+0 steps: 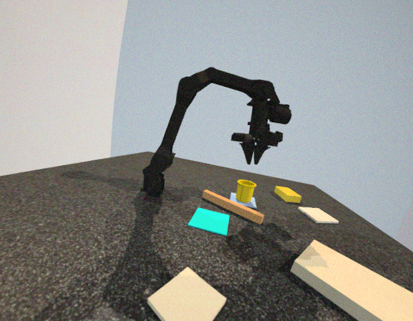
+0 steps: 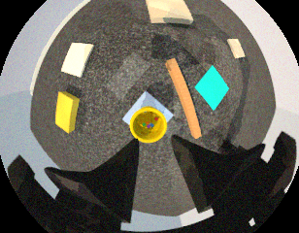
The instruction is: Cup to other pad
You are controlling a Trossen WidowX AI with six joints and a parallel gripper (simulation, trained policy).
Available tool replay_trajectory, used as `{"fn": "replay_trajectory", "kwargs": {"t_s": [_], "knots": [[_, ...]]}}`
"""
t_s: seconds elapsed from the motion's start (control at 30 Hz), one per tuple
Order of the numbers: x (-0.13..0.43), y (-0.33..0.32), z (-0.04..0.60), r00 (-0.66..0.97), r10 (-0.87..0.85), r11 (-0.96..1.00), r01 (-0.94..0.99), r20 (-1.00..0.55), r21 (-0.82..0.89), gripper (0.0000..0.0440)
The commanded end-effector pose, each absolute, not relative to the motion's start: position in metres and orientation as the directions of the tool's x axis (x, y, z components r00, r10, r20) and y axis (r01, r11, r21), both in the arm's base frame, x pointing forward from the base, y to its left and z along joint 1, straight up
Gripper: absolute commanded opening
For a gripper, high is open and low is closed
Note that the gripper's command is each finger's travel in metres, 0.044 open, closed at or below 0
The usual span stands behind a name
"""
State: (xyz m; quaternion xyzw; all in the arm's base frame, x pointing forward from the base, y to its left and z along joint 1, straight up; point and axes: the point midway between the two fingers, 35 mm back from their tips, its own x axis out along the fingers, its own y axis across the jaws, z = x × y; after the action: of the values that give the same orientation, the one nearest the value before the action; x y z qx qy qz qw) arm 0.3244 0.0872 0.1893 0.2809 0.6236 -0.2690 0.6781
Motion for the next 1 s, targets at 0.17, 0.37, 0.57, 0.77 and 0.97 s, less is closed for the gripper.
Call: {"fn": "replay_trajectory", "kwargs": {"t_s": [0.17,0.37,0.57,0.77,0.97], "knots": [[0.316,0.085,0.166,-0.013,-0.063,0.673,0.738,-0.998,-0.052,0.0177],[0.312,0.084,0.148,-0.057,-0.088,0.656,0.748,-0.994,-0.101,0.0183],[0.31,0.083,0.13,-0.09,-0.108,0.644,0.753,-0.99,-0.139,0.0192],[0.308,0.082,0.111,-0.113,-0.123,0.643,0.748,-0.986,-0.166,0.0197],[0.307,0.08,0.092,-0.132,-0.133,0.654,0.733,-0.982,-0.187,0.0198]]}}
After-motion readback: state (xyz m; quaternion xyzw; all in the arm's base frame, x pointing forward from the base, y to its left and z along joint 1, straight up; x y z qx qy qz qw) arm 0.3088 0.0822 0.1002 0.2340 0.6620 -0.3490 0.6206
